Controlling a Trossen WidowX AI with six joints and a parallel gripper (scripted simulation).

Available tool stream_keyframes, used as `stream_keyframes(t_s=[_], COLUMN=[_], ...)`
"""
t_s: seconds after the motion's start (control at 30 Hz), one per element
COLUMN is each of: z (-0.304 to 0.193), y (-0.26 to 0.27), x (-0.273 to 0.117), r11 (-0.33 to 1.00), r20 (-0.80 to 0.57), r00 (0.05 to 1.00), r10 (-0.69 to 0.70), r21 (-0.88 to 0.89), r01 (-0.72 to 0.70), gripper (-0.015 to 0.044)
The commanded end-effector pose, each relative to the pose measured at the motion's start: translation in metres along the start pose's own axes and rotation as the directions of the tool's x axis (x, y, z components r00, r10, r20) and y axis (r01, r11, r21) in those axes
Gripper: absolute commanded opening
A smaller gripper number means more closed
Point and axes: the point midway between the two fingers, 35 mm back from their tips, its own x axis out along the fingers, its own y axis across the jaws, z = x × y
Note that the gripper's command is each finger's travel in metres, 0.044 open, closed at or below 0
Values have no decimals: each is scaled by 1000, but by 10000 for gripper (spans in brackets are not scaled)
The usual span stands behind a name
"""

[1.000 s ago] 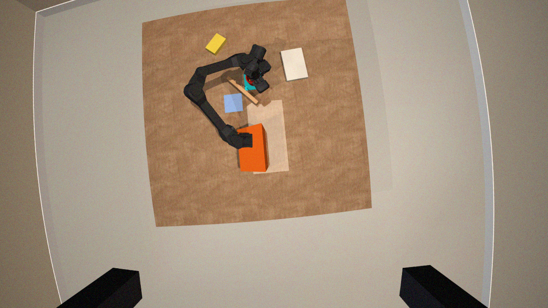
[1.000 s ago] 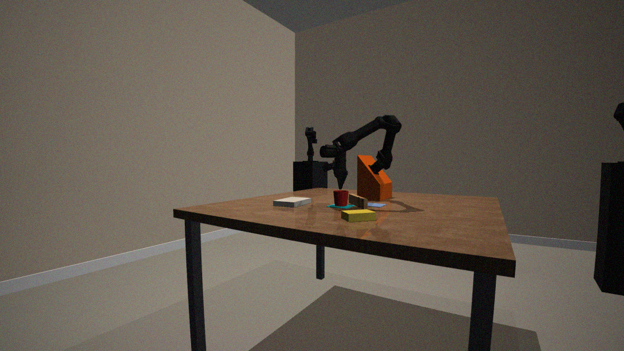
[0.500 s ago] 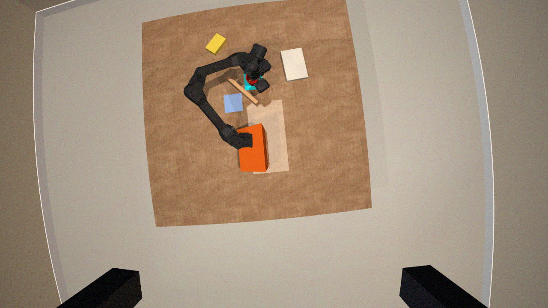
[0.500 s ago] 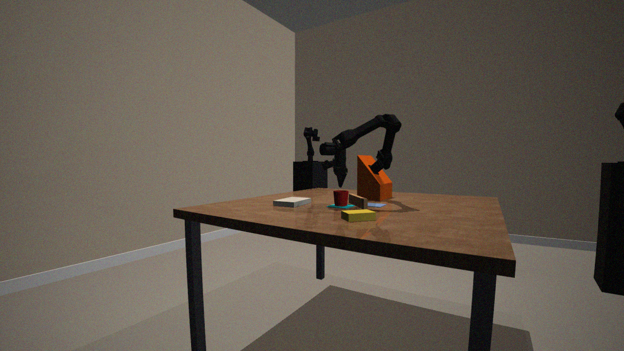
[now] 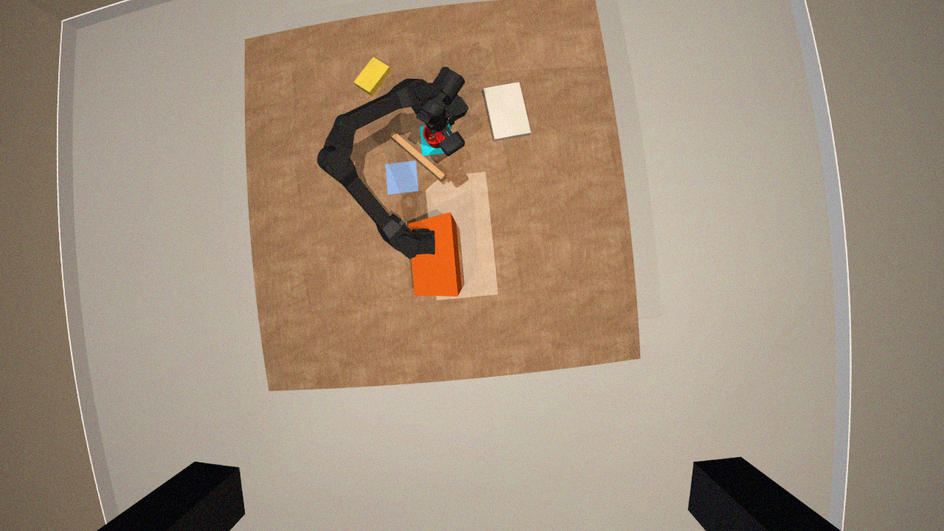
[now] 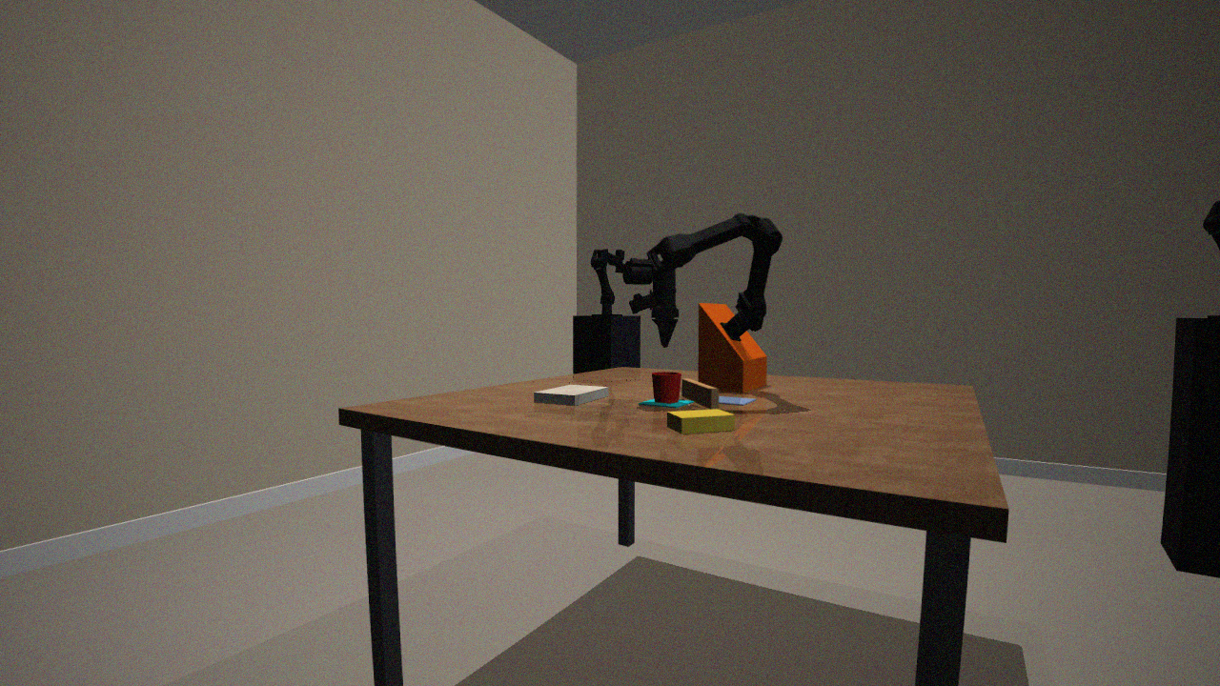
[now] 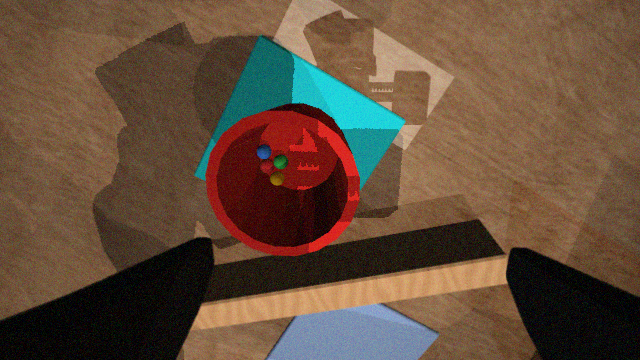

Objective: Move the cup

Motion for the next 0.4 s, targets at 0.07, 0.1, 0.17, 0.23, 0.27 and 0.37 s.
stream_keyframes(t_s=[0.07,0.1,0.17,0.23,0.27,0.37], z=[1,1,1,1,1,1], y=[0,0,0,0,0,0], x=[-15,-11,-11,-11,-11,-11], r11=[1000,1000,1000,1000,1000,1000], r20=[6,6,6,6,6,6], r00=[1000,1000,1000,1000,1000,1000], r10=[-4,4,4,4,4,4], r21=[-13,-3,-3,-3,-3,-3], r01=[4,-4,-4,-4,-4,-4], gripper=[440,440,440,440,440,440])
